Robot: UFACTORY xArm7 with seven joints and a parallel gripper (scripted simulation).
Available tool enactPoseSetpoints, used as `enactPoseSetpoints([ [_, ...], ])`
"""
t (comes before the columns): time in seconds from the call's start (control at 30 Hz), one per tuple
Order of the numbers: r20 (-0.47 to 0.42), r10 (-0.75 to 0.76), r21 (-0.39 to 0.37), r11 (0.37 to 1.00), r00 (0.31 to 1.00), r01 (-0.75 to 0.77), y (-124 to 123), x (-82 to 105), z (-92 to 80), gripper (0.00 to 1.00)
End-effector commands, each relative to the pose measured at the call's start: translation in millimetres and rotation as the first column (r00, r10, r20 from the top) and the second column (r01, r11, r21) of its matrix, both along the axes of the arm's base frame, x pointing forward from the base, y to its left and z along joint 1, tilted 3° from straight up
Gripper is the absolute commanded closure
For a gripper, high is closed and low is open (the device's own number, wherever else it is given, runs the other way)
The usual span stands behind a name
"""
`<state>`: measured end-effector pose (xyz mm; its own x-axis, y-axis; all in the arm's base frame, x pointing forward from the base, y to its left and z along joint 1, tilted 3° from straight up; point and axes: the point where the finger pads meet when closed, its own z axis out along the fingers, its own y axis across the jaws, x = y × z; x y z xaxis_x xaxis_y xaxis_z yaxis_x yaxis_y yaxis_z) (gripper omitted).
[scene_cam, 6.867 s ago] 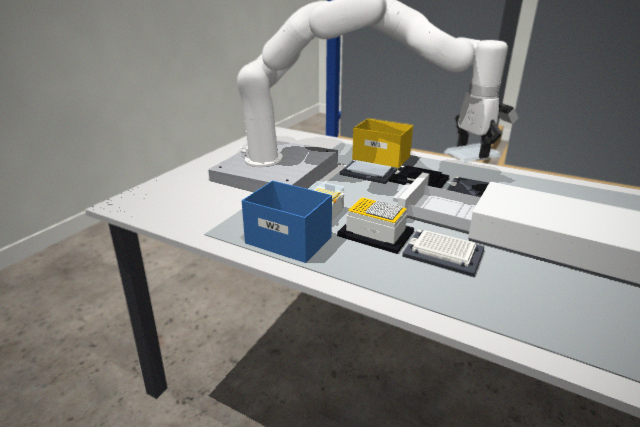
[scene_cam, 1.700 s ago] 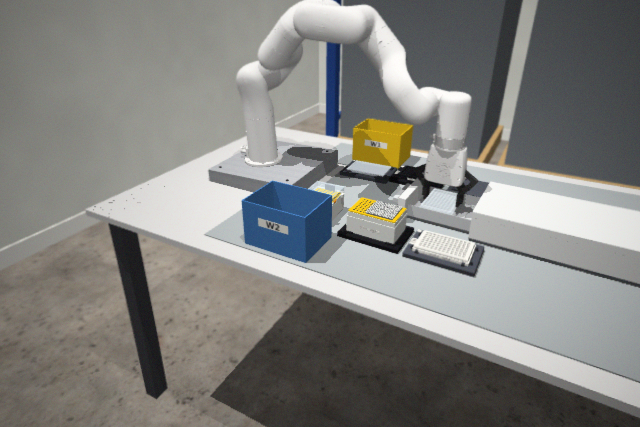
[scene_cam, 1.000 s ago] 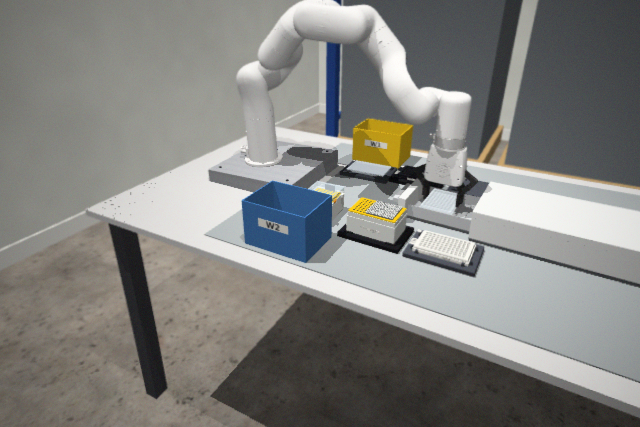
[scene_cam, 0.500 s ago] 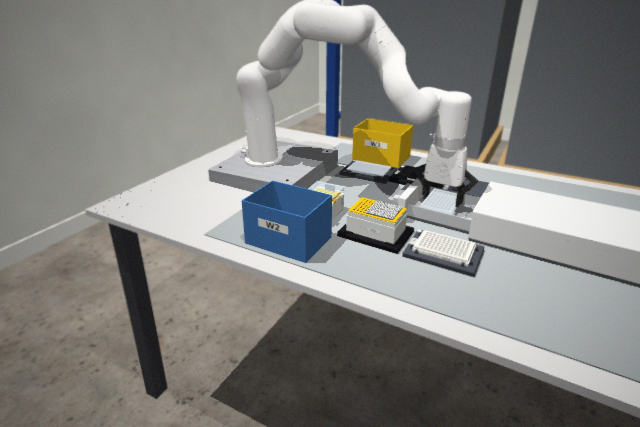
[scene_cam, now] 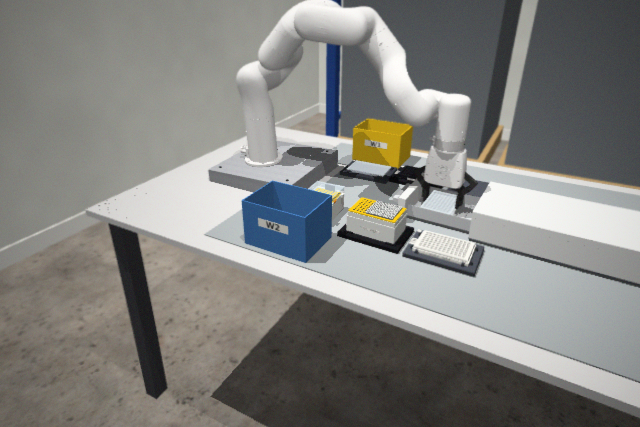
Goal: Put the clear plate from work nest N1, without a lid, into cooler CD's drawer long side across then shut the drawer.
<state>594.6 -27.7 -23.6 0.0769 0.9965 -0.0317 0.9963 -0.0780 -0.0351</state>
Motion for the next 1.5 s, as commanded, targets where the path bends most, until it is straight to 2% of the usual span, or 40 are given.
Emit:
enactPoseSetpoints([
  [0.0, 0.006, 0.000, 0.000, 1.000, 1.000, 0.000, -0.1, 2.0, -0.6, 1.00],
  [0.4, 0.006, 0.000, 0.000, 1.000, 1.000, 0.000, -0.3, 1.8, -6.9, 1.00],
  [1.47, 0.006, 0.000, 0.000, 1.000, 1.000, 0.000, -0.3, 1.9, -6.9, 1.00],
])
